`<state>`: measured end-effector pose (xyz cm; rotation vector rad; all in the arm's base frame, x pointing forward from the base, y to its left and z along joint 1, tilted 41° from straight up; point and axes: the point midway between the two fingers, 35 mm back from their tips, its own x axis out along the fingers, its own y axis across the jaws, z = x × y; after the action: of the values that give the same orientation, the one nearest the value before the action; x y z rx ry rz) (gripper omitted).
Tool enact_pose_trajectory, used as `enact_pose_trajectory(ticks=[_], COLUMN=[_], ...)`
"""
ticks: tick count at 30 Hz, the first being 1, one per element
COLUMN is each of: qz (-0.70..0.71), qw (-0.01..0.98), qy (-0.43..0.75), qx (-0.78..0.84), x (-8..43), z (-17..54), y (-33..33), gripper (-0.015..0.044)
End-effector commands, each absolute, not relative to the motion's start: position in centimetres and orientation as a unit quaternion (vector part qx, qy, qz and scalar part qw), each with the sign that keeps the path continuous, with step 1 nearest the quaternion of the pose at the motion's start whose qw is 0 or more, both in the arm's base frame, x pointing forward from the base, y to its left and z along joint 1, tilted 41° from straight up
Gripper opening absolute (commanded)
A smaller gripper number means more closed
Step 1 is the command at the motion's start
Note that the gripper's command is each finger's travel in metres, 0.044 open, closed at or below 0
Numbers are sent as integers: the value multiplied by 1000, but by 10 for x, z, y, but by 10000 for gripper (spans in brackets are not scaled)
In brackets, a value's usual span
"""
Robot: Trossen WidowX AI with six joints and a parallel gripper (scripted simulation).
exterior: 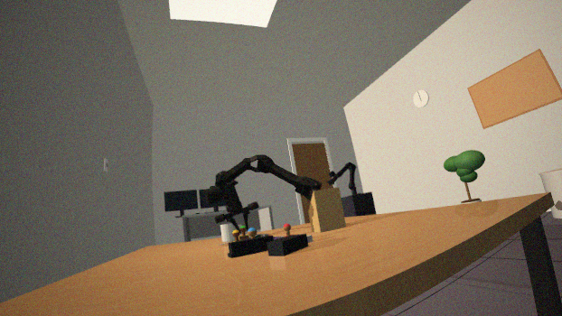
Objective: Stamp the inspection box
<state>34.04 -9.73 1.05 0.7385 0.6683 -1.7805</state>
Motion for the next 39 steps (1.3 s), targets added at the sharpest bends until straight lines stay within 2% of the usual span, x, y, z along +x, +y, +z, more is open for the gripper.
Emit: enact_pose_trajectory(ticks=[1, 39], qz=[-744, -744], qw=[524, 524], qy=[281, 280], qx=[304, 304], x=[339, 338], z=[8, 3], y=[-99, -104], gripper=[0, 0])
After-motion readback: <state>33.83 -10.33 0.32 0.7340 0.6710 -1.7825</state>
